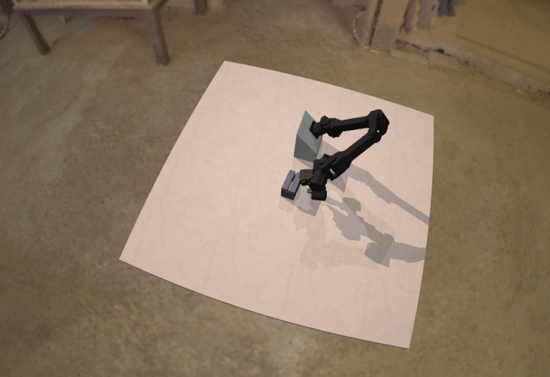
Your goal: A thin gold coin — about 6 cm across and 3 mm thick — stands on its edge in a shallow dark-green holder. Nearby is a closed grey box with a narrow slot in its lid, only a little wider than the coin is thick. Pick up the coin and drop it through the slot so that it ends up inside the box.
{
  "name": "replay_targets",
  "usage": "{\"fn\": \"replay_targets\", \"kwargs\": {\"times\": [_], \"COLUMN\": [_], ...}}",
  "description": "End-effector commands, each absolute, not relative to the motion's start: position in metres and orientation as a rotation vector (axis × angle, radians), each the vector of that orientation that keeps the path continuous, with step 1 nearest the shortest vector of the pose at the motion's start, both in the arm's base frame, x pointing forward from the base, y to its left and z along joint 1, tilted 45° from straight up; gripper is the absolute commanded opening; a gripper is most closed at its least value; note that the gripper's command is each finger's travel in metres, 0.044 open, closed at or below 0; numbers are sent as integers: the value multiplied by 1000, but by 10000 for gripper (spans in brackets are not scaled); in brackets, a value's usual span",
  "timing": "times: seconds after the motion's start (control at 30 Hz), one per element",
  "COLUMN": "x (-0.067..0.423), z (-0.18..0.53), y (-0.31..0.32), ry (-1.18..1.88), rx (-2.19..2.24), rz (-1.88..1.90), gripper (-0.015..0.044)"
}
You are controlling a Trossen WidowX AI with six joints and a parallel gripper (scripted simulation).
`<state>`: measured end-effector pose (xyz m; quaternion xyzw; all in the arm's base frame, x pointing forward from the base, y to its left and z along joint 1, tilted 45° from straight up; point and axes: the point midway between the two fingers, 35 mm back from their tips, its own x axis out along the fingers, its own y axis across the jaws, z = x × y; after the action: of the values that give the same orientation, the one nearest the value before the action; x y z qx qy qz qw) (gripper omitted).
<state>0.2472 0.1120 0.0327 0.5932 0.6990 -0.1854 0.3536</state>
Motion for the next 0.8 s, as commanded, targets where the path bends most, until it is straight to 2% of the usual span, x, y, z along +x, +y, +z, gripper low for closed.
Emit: {"fn": "replay_targets", "kwargs": {"times": [0.0,0.5,0.7,0.77], "x": [244,241,241,241], "z": [27,13,13,13], "y": [118,133,133,133], "ry": [1815,1819,1819,1819], "rx": [1538,1542,1542,1542], "rz": [-483,-480,-480,-480], "gripper": [161,161,3,0]}}
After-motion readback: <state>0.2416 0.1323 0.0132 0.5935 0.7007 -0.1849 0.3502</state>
